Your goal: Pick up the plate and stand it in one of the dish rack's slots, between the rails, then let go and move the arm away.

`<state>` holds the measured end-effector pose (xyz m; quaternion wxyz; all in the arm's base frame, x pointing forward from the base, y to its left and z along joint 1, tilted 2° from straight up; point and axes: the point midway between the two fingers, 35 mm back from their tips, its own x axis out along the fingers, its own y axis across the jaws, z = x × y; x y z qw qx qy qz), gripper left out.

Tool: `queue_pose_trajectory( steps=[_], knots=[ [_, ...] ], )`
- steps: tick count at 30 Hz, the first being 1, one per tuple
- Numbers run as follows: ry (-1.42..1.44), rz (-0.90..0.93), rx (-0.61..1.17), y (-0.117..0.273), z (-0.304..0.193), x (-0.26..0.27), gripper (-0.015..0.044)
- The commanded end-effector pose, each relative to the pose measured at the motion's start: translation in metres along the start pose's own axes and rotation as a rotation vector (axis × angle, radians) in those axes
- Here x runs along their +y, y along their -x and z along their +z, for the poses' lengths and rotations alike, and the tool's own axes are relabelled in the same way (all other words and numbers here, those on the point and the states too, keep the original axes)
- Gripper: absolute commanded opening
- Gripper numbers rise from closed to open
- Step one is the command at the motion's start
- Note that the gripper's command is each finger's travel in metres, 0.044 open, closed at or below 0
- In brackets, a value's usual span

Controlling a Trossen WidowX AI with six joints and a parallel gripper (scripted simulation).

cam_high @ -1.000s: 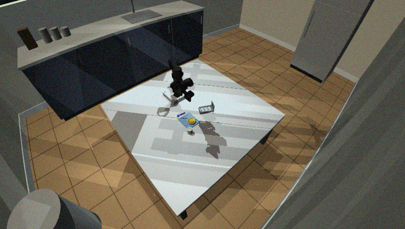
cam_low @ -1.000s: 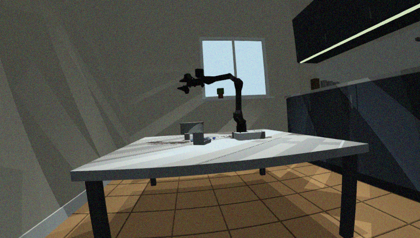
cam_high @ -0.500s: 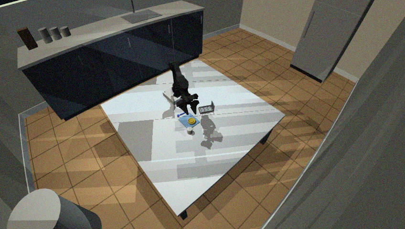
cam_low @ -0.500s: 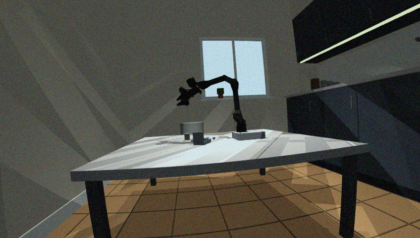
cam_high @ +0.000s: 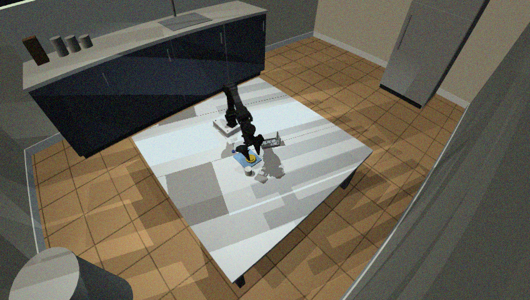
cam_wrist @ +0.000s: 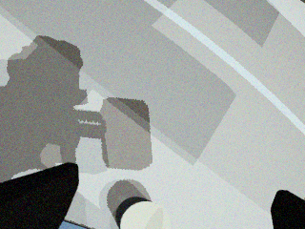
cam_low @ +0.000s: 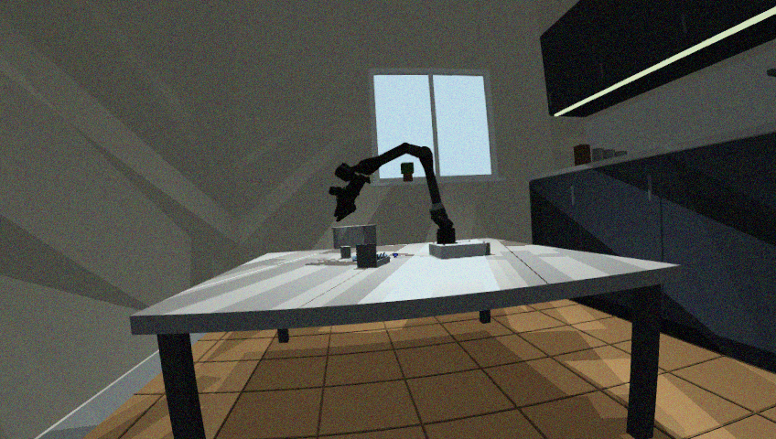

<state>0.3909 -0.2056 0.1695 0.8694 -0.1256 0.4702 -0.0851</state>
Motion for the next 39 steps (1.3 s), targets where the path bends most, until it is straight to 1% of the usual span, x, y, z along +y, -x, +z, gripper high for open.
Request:
queue_pose_trajectory(
  steps=[1, 9, 17, 23, 39],
  knots=[
    [-0.041, 0.057, 0.106, -0.012, -0.021, 0.019, 0.0400],
    [-0.114, 0.162, 0.339, -0.025, -0.066, 0.059, 0.0400],
    [-0.168, 0.228, 0.562, -0.025, -0.109, 0.090, 0.0400],
    [-0.169, 0.230, 0.568, -0.025, -0.111, 0.091, 0.0400],
    [-0.169, 0.229, 0.569, -0.047, -0.123, 0.097, 0.0400]
  ],
)
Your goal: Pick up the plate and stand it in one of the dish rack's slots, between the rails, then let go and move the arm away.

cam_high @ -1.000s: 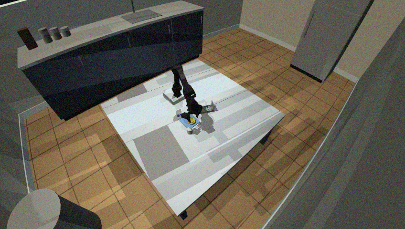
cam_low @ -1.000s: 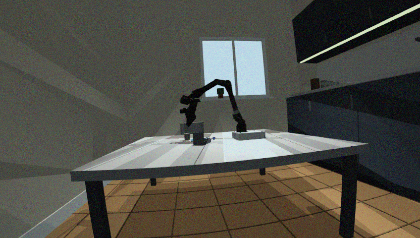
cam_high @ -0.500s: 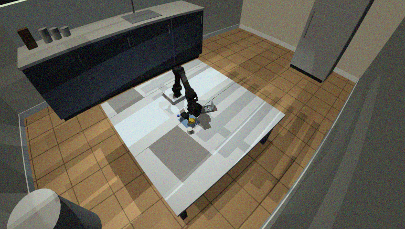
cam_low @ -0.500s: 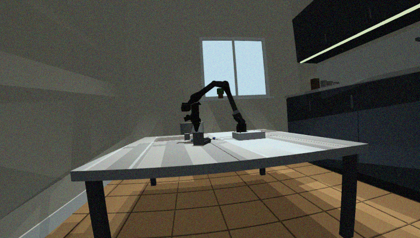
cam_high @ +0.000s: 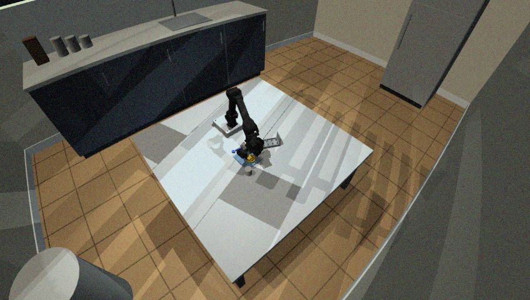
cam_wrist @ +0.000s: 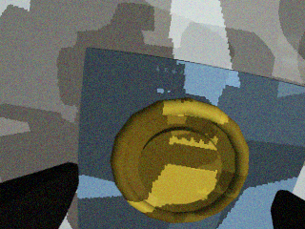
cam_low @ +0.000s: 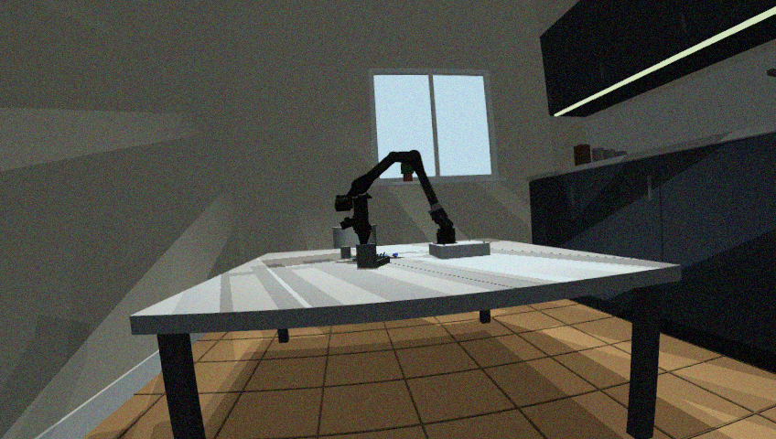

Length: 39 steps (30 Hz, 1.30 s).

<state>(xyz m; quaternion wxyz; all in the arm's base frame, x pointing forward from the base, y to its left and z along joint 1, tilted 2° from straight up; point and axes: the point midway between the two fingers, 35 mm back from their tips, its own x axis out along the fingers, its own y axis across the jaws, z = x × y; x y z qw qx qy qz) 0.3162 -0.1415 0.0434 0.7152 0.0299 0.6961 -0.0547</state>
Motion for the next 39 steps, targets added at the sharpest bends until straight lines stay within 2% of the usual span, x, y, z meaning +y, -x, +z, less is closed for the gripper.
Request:
queue_pose_trajectory(
  steps=[1, 22, 26, 30, 39],
  knots=[
    [-0.003, -0.004, 0.002, -0.007, -0.001, -0.001, 0.0400],
    [-0.003, -0.004, 0.002, -0.038, -0.004, -0.001, 0.0400],
    [-0.003, -0.004, 0.002, -0.038, -0.004, -0.001, 0.0375],
    [-0.003, -0.004, 0.002, -0.038, -0.004, -0.001, 0.0375],
    [-0.003, -0.004, 0.002, -0.038, -0.004, -0.001, 0.0315]
  ],
)
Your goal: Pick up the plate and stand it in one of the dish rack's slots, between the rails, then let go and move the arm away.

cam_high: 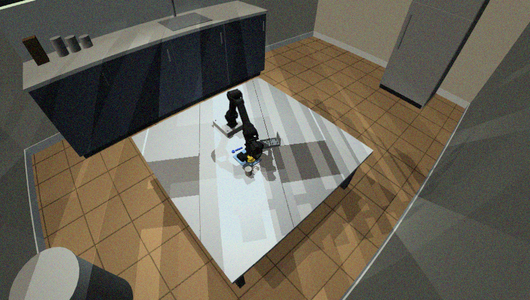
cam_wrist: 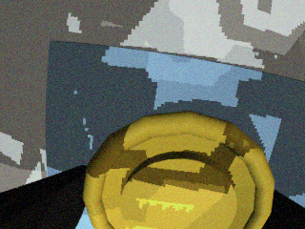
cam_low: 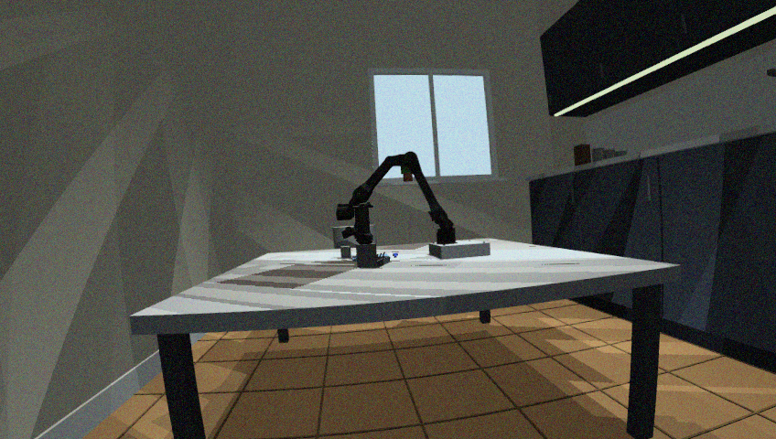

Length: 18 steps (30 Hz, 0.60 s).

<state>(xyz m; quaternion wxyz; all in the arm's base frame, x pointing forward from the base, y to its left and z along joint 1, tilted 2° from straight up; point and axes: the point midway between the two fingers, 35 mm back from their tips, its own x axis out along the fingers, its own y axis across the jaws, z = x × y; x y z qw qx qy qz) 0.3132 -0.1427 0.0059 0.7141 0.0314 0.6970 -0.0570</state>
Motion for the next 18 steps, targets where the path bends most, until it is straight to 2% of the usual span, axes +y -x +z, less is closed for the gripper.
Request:
queue_pose_trajectory(
  steps=[1, 4, 13, 18],
  knots=[
    [0.003, -0.002, -0.001, 0.000, 0.000, 0.000, 0.0308],
    [0.003, -0.002, -0.001, 0.003, 0.001, -0.001, 0.0230],
    [0.003, -0.002, -0.002, 0.044, 0.011, -0.003, 0.0000],
    [0.003, -0.002, -0.003, 0.068, 0.014, -0.004, 0.0000]
  ],
)
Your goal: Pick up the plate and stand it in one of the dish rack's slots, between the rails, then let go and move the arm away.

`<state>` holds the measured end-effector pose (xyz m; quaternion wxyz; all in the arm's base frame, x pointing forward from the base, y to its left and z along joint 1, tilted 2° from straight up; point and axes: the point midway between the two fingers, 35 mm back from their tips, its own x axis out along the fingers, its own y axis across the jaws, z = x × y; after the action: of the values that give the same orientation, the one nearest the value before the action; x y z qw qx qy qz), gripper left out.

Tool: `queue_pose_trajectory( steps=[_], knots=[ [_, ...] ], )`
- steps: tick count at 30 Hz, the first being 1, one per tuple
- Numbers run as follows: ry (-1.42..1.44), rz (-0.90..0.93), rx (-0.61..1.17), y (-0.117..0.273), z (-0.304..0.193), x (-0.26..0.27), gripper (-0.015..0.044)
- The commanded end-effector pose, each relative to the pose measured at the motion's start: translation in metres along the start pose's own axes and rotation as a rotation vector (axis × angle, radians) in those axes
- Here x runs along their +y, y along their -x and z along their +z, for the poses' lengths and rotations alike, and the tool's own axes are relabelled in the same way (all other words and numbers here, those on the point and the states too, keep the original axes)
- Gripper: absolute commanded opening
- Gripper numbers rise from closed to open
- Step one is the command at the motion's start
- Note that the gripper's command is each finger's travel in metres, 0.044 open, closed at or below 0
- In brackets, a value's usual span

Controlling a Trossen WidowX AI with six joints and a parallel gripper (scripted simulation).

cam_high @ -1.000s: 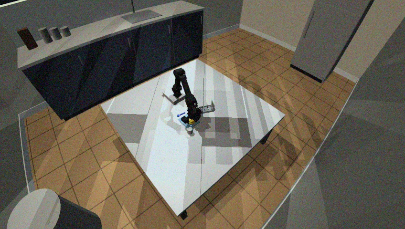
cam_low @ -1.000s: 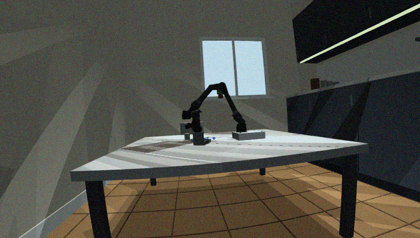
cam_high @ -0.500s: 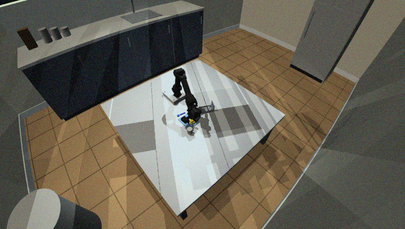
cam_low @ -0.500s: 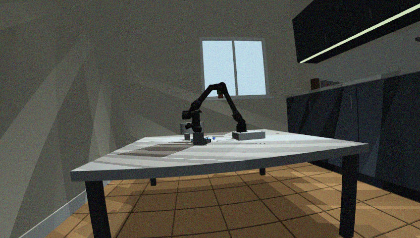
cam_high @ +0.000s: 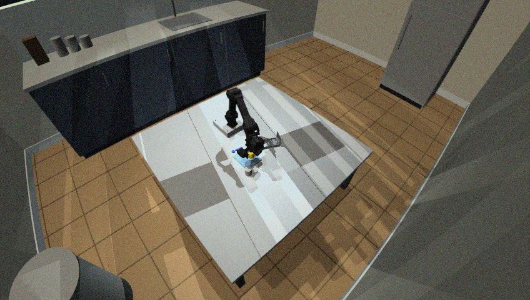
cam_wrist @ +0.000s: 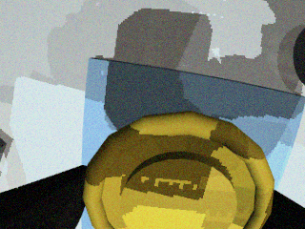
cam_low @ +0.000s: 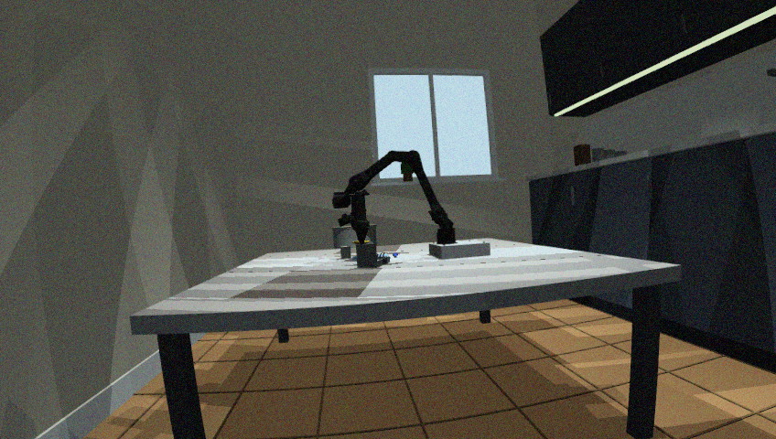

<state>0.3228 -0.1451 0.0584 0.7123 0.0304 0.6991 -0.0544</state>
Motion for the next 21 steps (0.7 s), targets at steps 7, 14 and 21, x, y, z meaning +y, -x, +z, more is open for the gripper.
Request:
queue_pose_trajectory(
  steps=[7, 14, 21],
  knots=[
    [-0.003, -0.004, -0.009, 0.047, 0.005, -0.001, 0.0000],
    [-0.003, -0.004, -0.009, 0.075, 0.006, -0.002, 0.0000],
    [-0.003, -0.004, -0.009, 0.101, 0.006, -0.001, 0.0000]
  ],
)
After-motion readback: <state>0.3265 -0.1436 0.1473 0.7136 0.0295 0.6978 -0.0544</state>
